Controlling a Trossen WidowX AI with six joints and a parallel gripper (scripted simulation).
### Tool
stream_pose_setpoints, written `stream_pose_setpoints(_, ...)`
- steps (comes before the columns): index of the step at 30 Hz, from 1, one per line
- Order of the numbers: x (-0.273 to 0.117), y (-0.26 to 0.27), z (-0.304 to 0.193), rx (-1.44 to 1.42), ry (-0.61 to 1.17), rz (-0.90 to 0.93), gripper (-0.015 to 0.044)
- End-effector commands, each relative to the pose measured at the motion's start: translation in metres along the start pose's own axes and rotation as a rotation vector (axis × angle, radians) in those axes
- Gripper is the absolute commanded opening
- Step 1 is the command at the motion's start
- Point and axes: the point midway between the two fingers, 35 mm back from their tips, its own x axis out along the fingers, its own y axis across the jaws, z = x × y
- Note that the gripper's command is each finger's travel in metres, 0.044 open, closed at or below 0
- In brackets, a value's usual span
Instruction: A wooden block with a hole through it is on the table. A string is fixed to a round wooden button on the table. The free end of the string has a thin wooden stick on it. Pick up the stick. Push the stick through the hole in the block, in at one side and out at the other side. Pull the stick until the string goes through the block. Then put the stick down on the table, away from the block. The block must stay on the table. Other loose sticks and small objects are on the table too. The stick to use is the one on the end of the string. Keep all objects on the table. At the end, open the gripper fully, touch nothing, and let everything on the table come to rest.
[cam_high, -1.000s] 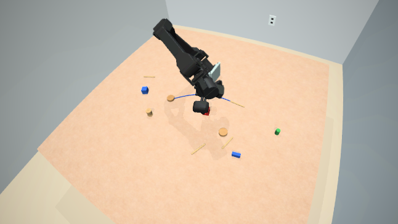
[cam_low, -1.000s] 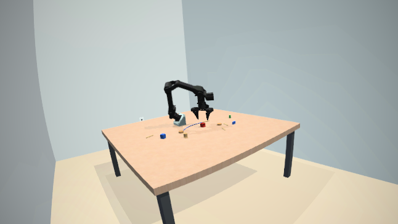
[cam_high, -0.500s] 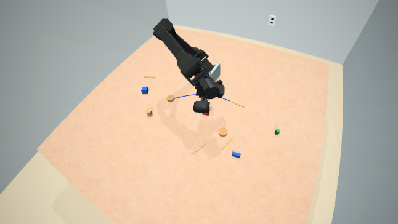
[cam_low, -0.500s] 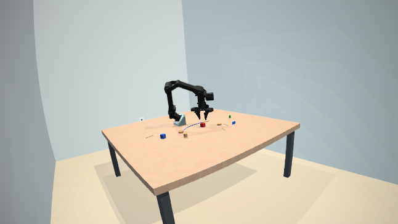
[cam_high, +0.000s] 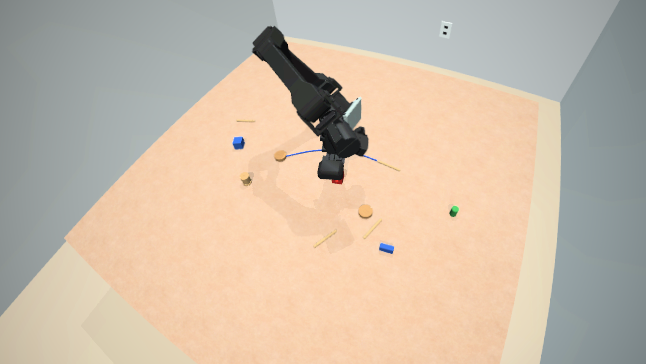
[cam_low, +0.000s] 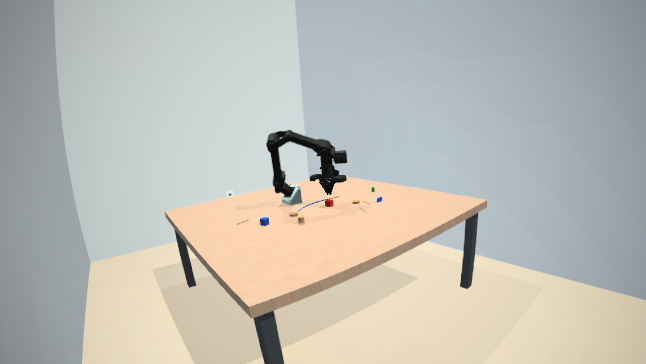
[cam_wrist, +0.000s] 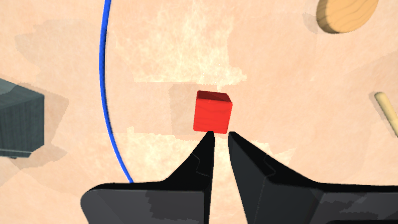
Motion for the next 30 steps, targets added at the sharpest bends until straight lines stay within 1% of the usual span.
stream_pose_setpoints(1,0.0,0.0,0.0,0.0,0.0,0.0,0.0)
stream_pose_setpoints(16,0.0,0.0,0.0,0.0,0.0,0.0,0.0)
stream_pose_setpoints(25,0.0,0.0,0.0,0.0,0.0,0.0,0.0236)
stream_pose_setpoints(26,0.0,0.0,0.0,0.0,0.0,0.0,0.0245)
stream_pose_setpoints(27,0.0,0.0,0.0,0.0,0.0,0.0,0.0245)
stream_pose_setpoints(30,0.0,0.0,0.0,0.0,0.0,0.0,0.0166)
